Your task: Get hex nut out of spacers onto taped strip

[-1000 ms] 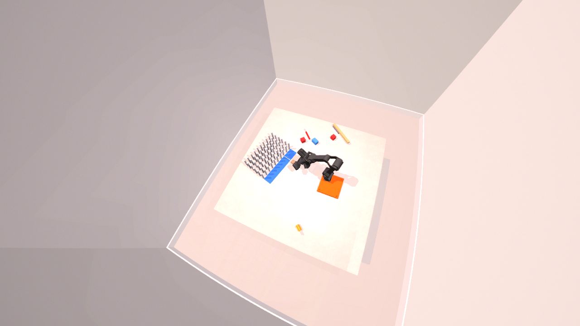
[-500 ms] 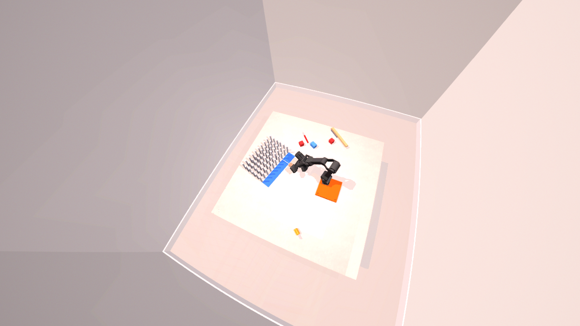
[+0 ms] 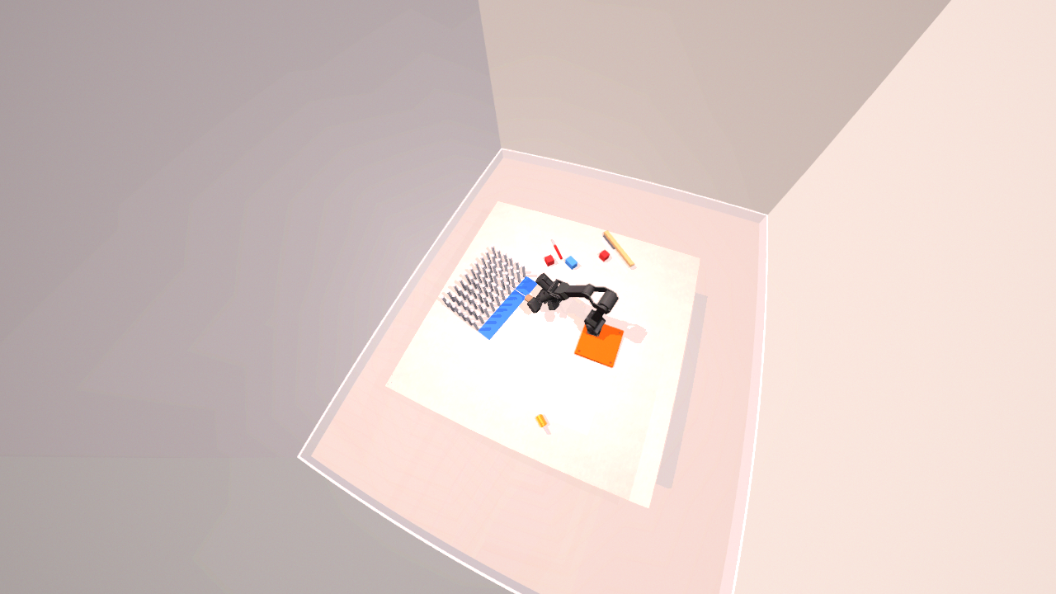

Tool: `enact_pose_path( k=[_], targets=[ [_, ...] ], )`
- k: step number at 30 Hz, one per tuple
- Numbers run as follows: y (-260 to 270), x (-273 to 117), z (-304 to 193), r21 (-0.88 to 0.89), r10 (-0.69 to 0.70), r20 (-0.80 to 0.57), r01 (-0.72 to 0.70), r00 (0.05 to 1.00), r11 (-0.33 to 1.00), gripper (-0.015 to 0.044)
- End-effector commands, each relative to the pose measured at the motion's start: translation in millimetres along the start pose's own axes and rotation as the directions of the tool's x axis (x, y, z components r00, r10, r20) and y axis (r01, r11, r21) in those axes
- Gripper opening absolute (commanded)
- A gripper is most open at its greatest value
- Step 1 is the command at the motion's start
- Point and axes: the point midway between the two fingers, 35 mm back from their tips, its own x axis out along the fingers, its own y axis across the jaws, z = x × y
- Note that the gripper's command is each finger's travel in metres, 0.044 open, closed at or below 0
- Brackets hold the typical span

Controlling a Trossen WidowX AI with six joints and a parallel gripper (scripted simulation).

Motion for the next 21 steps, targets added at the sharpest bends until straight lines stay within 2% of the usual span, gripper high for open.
enact_pose_path(
  k=[1, 21],
  targets=[
    [0.1, 2.2, -5.4, -0.006, 0.002, -0.006, -0.002, 1.000, 1.000, 0.0000],
    [0.0, 8.9, -15.8, -0.007, 0.003, -0.008, -0.003, 1.000, 1.000, 0.0000]
  ],
)
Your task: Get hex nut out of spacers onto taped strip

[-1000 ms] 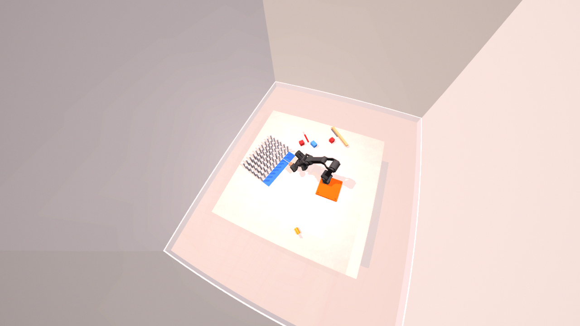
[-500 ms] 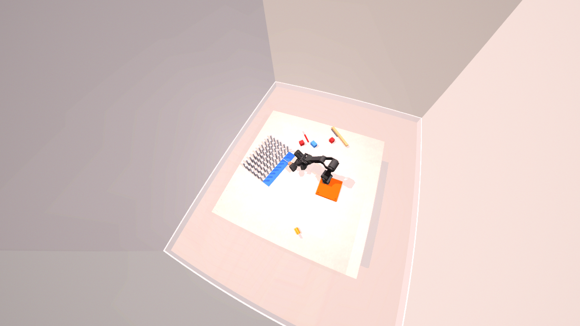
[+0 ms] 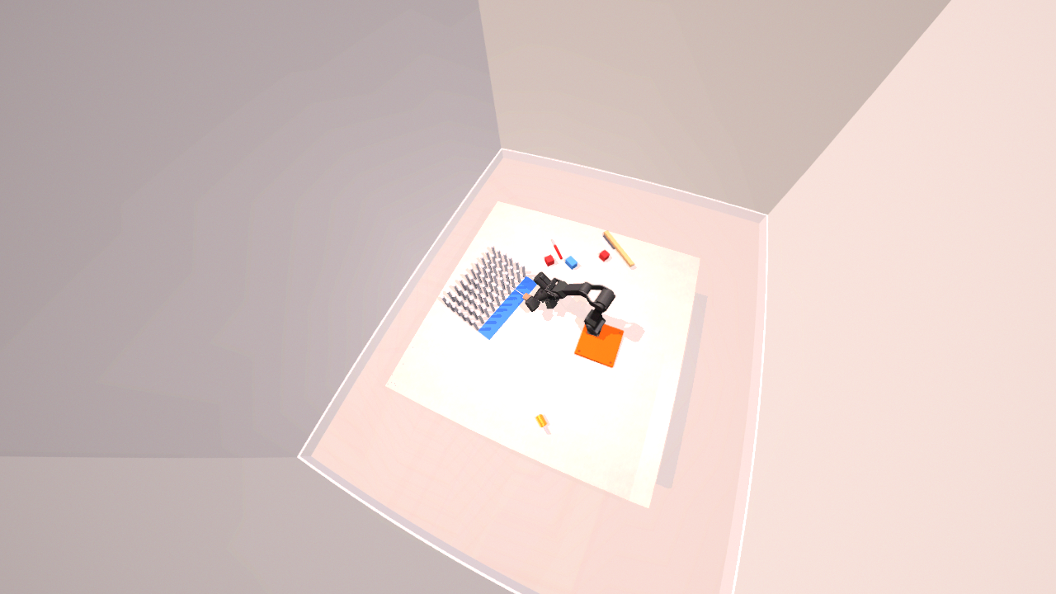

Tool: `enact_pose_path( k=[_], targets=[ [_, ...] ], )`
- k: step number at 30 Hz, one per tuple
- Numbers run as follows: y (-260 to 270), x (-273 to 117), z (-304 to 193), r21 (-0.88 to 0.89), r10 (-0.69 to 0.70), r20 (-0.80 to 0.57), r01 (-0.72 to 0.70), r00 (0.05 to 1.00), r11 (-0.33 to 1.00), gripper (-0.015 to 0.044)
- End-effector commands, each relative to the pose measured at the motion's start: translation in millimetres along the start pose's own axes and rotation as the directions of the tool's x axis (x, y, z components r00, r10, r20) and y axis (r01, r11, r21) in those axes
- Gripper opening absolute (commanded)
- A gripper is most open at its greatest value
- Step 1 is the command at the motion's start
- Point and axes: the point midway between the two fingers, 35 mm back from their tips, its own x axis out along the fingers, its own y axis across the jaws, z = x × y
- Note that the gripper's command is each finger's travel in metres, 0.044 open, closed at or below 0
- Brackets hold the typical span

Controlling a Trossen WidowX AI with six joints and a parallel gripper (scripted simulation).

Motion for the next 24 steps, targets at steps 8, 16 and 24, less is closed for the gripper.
enact_pose_path(
  k=[8, 16, 24],
  targets=[
    [0.1, 4.7, -9.1, -0.006, 0.002, -0.007, -0.002, 1.000, 1.000, 0.0000],
    [0.1, 7.5, -13.5, -0.007, 0.003, -0.008, -0.003, 1.000, 1.000, 0.0000],
    [0.3, 10.3, -17.8, -0.007, 0.003, -0.008, -0.003, 1.000, 1.000, 0.0000]
  ],
)
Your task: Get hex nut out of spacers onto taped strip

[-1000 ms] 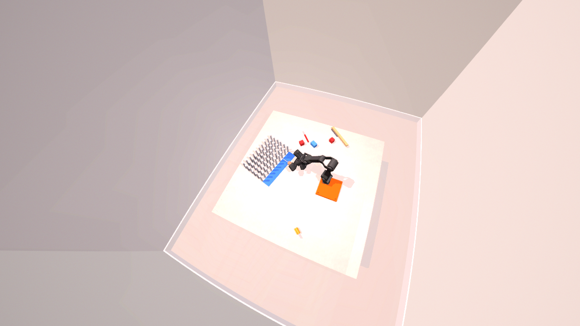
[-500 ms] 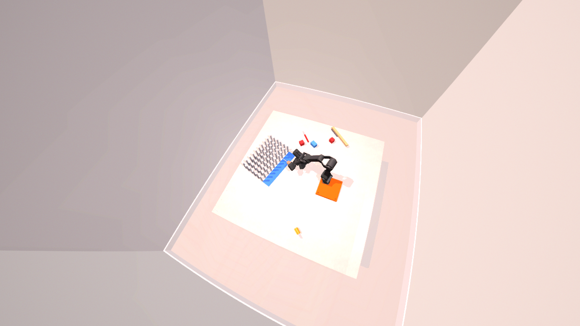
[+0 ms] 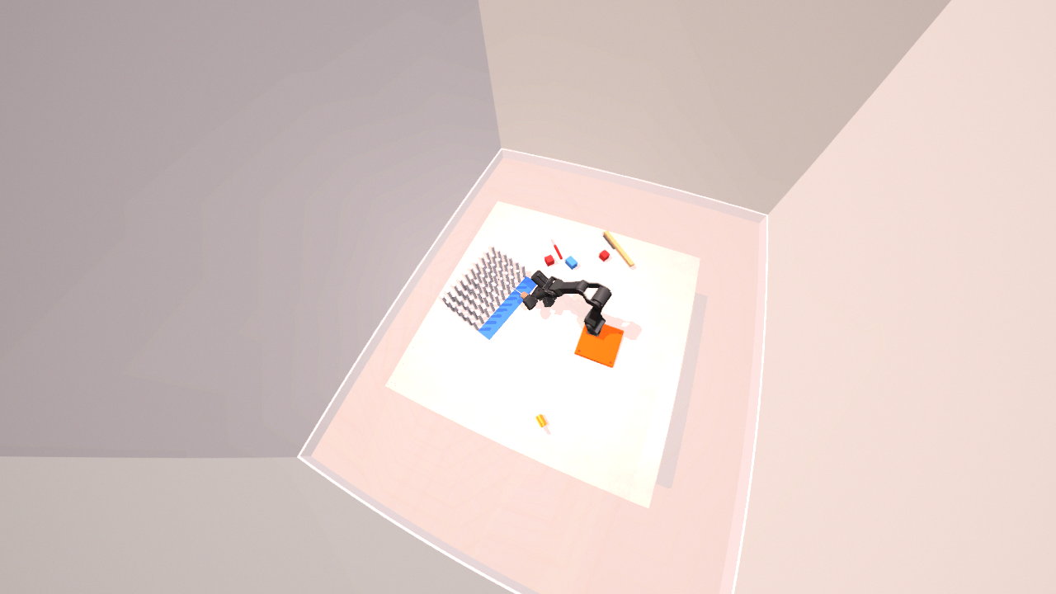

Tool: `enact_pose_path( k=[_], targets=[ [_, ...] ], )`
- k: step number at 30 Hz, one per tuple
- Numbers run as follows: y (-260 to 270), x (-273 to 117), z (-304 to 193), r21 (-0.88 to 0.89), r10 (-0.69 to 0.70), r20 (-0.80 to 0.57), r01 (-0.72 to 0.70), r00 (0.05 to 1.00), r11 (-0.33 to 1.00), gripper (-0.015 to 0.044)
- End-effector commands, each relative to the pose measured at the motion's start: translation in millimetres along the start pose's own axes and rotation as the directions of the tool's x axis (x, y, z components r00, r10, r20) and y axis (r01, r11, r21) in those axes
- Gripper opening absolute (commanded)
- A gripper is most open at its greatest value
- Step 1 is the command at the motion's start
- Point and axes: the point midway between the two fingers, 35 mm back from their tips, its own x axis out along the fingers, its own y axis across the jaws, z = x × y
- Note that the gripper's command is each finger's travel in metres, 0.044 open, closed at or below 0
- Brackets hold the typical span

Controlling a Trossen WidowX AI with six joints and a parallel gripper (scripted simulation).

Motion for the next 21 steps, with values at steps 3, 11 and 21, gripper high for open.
enact_pose_path(
  k=[3, 11, 21],
  targets=[
    [0.4, 3.1, -6.5, -0.006, 0.002, -0.007, -0.002, 1.000, 1.000, 0.0000],
    [0.6, 6.0, -10.7, -0.006, 0.002, -0.007, -0.002, 1.000, 1.000, 0.0000],
    [1.0, 9.8, -16.0, -0.007, 0.003, -0.008, -0.003, 1.000, 1.000, 0.0000]
  ],
)
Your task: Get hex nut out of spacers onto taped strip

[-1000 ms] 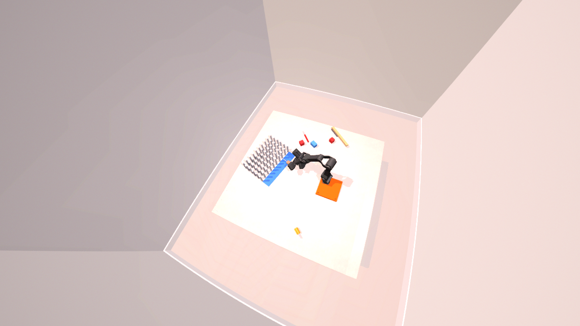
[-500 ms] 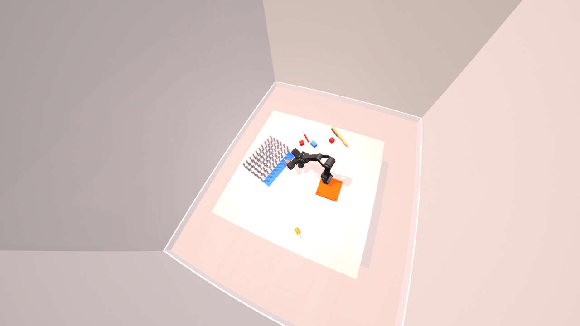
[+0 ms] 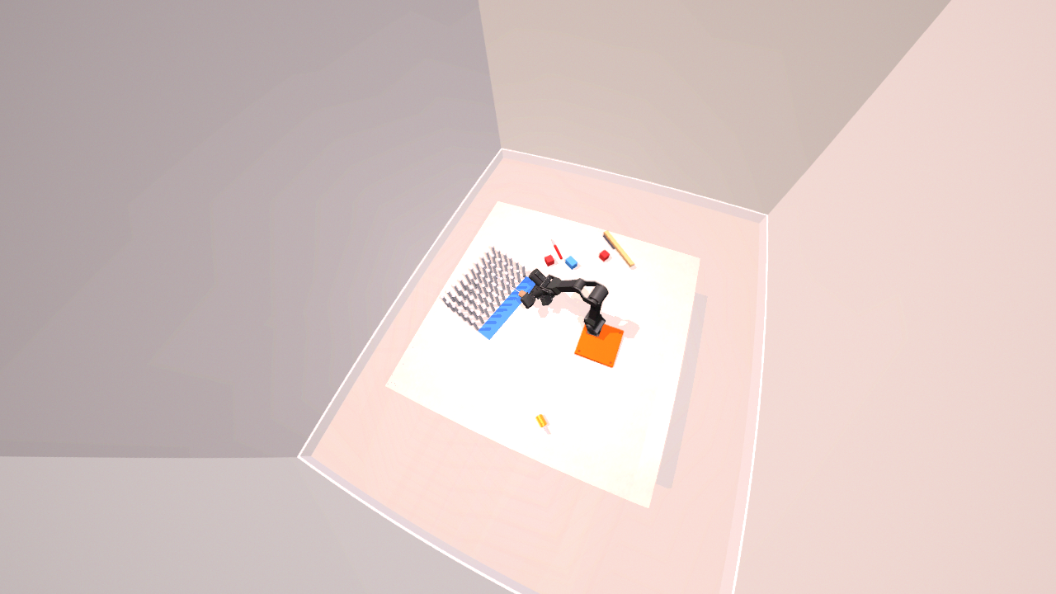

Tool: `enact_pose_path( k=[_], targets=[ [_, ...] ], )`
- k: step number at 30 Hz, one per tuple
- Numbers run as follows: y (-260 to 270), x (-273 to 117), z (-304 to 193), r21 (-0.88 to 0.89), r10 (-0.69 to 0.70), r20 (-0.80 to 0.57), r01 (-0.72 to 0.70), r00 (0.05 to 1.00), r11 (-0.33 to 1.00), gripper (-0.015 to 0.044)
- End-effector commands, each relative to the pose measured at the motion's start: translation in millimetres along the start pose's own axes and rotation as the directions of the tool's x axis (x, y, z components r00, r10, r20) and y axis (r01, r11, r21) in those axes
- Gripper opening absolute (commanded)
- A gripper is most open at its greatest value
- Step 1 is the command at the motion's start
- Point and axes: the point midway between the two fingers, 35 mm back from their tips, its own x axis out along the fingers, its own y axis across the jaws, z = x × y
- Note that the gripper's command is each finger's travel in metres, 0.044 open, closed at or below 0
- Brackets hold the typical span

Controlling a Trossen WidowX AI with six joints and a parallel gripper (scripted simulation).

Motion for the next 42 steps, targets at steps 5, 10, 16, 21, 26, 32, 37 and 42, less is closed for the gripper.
enact_pose_path(
  k=[5, 10, 16, 21, 26, 32, 37, 42],
  targets=[
    [0.5, 4.1, -7.4, -0.007, 0.002, -0.007, -0.003, 1.000, 1.000, 0.0000],
    [0.7, 5.8, -9.5, -0.007, 0.003, -0.008, -0.003, 1.000, 1.000, 0.0000],
    [1.1, 7.1, -8.8, -0.007, 0.004, -0.008, -0.004, 1.000, 1.000, 0.0000],
    [2.2, 10.4, -6.6, -0.008, 0.004, -0.008, -0.004, 1.000, 1.000, 0.0000],
    [3.5, 13.9, -4.1, -0.007, 0.004, -0.008, -0.004, 1.000, 1.000, 0.0000],
    [5.1, 18.0, -1.0, -0.007, 0.004, -0.008, -0.004, 1.000, 1.000, 0.0000],
    [6.5, 21.3, 1.6, -0.007, 0.005, -0.009, -0.005, 1.000, 1.000, 0.0000],
    [7.2, 22.9, 2.9, -0.007, 0.005, -0.009, -0.006, 1.000, 1.000, 0.0000]
  ],
)
